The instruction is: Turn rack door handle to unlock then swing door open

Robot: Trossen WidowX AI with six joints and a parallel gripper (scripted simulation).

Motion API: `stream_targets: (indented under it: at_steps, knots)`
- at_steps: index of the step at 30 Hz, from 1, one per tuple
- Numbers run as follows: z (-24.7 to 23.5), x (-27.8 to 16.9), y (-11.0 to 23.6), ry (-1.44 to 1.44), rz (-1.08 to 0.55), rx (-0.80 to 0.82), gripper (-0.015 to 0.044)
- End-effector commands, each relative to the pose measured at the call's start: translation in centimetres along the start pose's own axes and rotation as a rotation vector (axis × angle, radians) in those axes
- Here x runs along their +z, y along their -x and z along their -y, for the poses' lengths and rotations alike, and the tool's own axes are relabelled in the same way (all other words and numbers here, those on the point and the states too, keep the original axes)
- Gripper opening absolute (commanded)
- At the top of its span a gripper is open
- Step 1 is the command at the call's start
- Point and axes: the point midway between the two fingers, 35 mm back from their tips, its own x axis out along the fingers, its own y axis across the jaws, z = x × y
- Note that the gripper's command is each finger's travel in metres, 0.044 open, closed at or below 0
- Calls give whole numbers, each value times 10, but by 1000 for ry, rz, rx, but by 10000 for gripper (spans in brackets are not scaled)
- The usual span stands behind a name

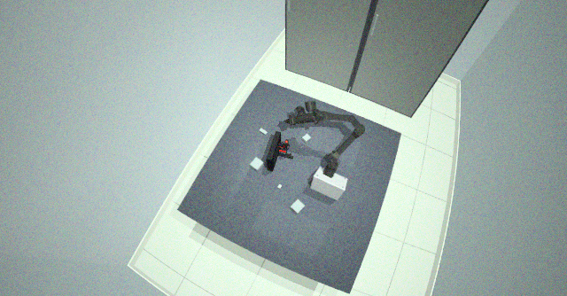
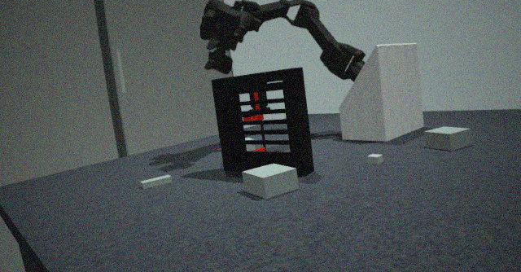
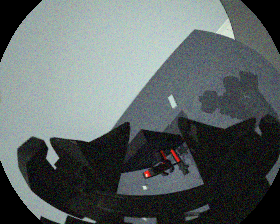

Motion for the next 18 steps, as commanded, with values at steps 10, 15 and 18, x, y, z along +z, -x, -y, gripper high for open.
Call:
stream_targets:
  at_steps: [10, 15, 18]
  knots:
    - [-19, -41, -24, 93, -314, -97, 292]
    - [-25, -56, -28, 152, -429, -145, 292]
    - [-28, -65, -30, 193, -495, -175, 292]
